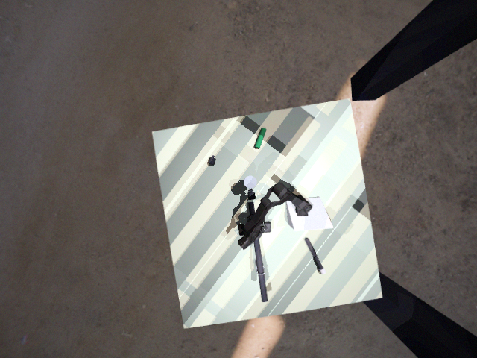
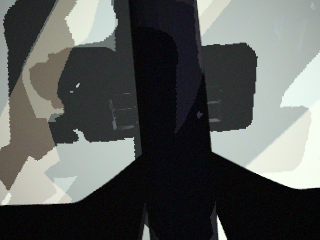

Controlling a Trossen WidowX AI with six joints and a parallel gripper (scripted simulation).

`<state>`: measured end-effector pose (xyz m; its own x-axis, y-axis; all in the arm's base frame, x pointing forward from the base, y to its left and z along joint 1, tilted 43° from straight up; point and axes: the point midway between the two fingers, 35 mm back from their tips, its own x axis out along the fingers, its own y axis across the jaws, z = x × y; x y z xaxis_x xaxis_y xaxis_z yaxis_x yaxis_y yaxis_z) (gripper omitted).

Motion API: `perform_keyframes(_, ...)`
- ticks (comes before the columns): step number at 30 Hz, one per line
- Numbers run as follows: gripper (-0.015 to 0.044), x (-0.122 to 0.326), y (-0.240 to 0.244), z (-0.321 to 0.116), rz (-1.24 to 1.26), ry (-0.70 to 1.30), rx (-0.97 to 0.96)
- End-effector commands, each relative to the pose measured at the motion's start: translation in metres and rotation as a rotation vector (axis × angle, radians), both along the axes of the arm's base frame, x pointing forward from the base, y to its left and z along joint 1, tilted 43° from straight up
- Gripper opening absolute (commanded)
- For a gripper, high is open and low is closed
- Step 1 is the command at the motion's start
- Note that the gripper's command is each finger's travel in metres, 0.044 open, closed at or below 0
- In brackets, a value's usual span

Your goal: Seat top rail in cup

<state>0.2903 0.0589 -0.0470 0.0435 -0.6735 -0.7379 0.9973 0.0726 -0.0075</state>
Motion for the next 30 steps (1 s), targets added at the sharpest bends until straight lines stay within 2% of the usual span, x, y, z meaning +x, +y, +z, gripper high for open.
perform_keyframes(1,0.0000,0.000,0.006,0.005,0.003,-0.003,-0.017)
perform_keyframes(19,0.0000,-0.006,0.040,0.055,-0.005,-0.028,-0.248)
perform_keyframes(30,0.0000,-0.007,0.036,0.049,-0.012,-0.019,-0.236)
